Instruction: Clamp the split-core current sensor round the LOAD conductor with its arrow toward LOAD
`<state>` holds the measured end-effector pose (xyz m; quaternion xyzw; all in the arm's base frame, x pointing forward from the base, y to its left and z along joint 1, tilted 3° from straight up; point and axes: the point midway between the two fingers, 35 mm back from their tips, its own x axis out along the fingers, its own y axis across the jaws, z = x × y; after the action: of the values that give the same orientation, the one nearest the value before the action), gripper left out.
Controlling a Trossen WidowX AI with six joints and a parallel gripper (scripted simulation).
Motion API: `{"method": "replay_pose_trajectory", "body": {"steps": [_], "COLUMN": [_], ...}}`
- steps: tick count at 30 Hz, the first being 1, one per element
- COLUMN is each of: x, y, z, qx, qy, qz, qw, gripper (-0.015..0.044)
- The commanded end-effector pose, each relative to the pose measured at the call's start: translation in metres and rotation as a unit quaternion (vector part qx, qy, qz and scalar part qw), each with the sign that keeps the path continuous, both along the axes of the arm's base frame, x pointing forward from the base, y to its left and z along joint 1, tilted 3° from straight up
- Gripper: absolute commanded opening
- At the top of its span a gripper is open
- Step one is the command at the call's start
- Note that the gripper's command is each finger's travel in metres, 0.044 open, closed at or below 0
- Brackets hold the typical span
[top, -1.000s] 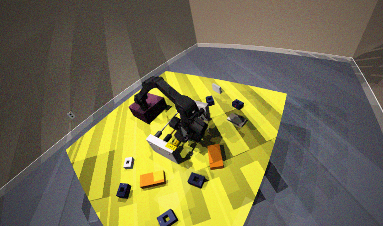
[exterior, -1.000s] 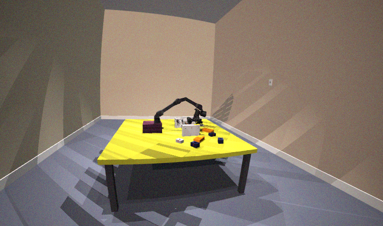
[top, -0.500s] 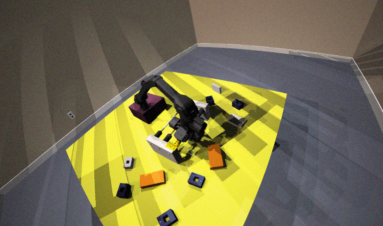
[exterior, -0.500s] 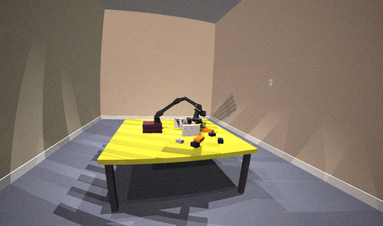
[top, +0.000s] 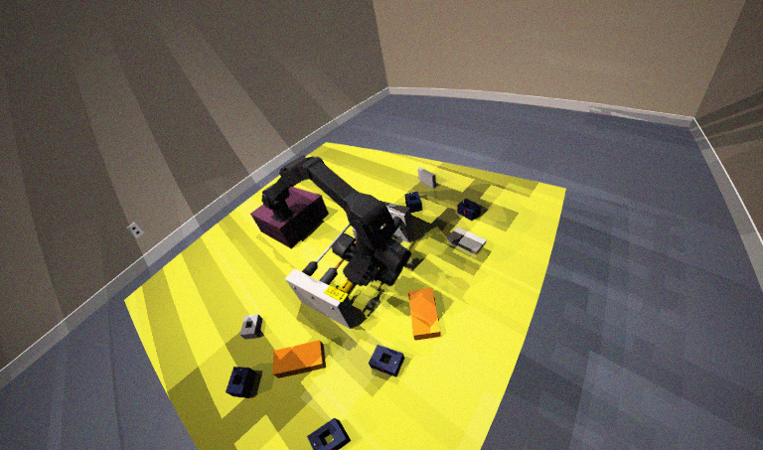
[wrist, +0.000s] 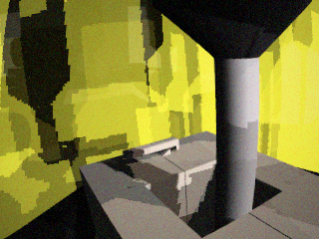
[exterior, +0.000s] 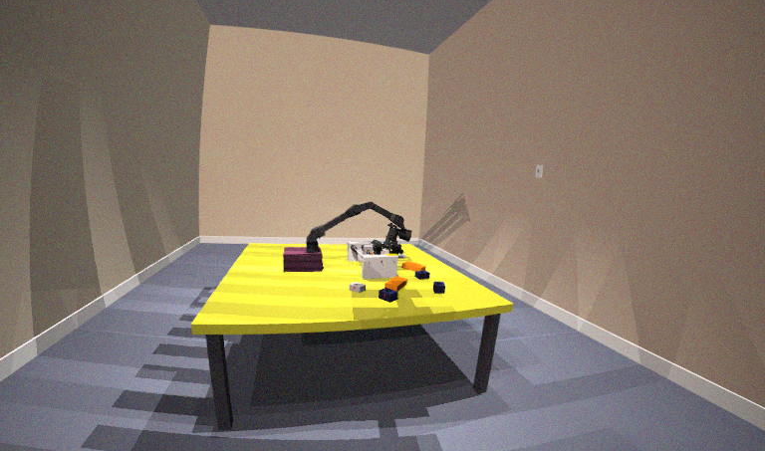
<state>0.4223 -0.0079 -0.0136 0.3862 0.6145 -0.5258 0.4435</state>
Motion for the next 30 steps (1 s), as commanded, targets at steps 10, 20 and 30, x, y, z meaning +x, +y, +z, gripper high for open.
{"method": "replay_pose_trajectory", "body": {"steps": [10,20,30], "x": [-0.0002,-0.0006,-0.0006], "y": [-0.0004,0.0,0.0], "z": [-0.0003,-0.0006,-0.0006], "qx": [-0.003,-0.001,-0.001], "qy": [0.006,0.007,0.007], "qz": [-0.001,0.0,0.0], "qw": [1.0,1.0,1.0], "gripper": [0.0,0.0157,0.0267]}}
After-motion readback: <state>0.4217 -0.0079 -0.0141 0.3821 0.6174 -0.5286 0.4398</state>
